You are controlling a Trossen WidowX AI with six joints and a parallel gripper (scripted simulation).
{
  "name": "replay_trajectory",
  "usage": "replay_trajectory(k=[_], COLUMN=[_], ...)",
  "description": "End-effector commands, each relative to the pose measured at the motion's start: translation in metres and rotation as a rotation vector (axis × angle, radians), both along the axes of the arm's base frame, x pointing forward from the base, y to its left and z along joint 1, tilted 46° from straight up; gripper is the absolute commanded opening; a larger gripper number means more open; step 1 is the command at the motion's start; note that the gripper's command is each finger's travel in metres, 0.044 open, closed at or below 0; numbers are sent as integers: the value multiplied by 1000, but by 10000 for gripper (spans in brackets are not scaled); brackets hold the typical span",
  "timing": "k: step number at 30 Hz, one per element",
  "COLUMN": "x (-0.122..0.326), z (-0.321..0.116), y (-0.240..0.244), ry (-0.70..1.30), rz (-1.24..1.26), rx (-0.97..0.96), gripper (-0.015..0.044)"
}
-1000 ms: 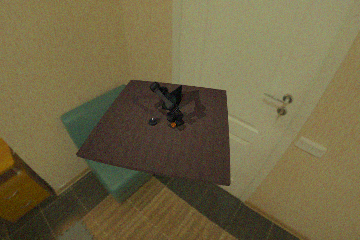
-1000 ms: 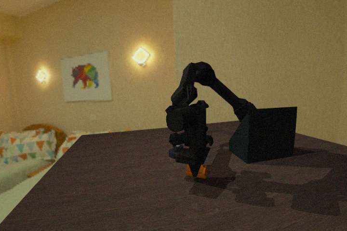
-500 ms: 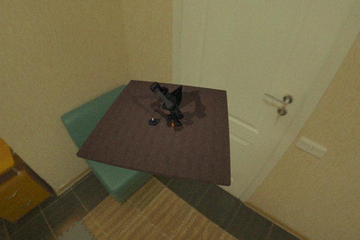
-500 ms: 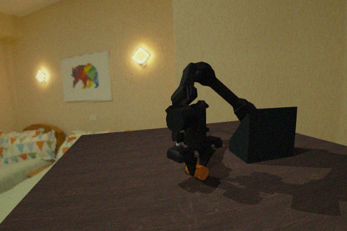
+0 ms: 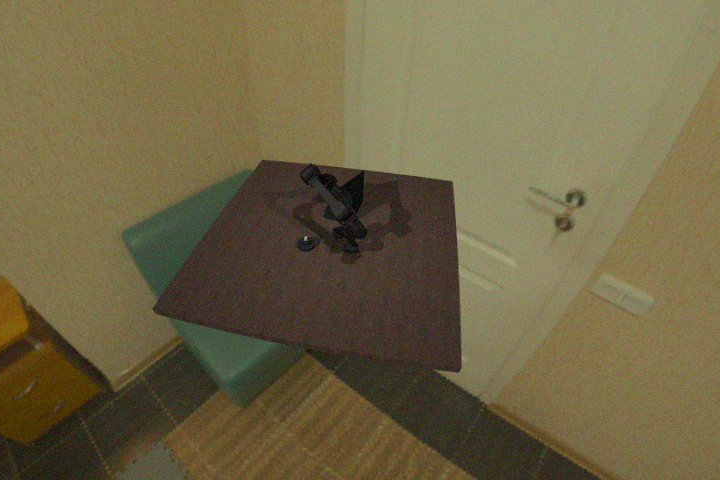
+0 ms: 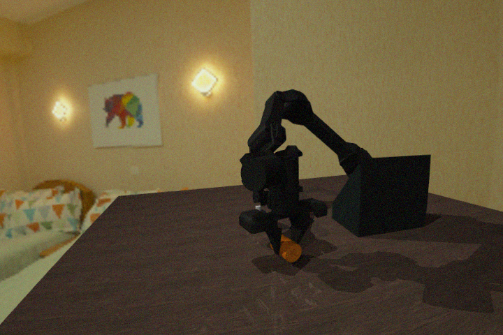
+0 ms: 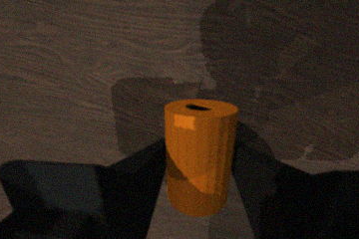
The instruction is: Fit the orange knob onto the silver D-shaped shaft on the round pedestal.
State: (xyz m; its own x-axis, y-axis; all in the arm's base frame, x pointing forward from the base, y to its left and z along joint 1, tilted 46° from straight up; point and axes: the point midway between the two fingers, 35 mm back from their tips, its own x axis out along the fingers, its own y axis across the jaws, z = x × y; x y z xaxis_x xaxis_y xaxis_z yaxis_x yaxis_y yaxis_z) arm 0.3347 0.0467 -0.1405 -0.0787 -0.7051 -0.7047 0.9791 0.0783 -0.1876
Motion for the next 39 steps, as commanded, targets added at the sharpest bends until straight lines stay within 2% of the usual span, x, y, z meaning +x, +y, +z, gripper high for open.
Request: replay_trajectory(k=[1, 12, 30, 33, 39], x=[0, 0, -1, 0, 0], z=[0, 0, -10, -8, -8], y=[2, 2, -8, -6, -6], ry=[-95, -340, -344, -345, -345], rz=[-91, -337, -340, -348, -348], rx=[-7, -33, -35, -33, -33], gripper=[179, 179, 179, 258, 260])
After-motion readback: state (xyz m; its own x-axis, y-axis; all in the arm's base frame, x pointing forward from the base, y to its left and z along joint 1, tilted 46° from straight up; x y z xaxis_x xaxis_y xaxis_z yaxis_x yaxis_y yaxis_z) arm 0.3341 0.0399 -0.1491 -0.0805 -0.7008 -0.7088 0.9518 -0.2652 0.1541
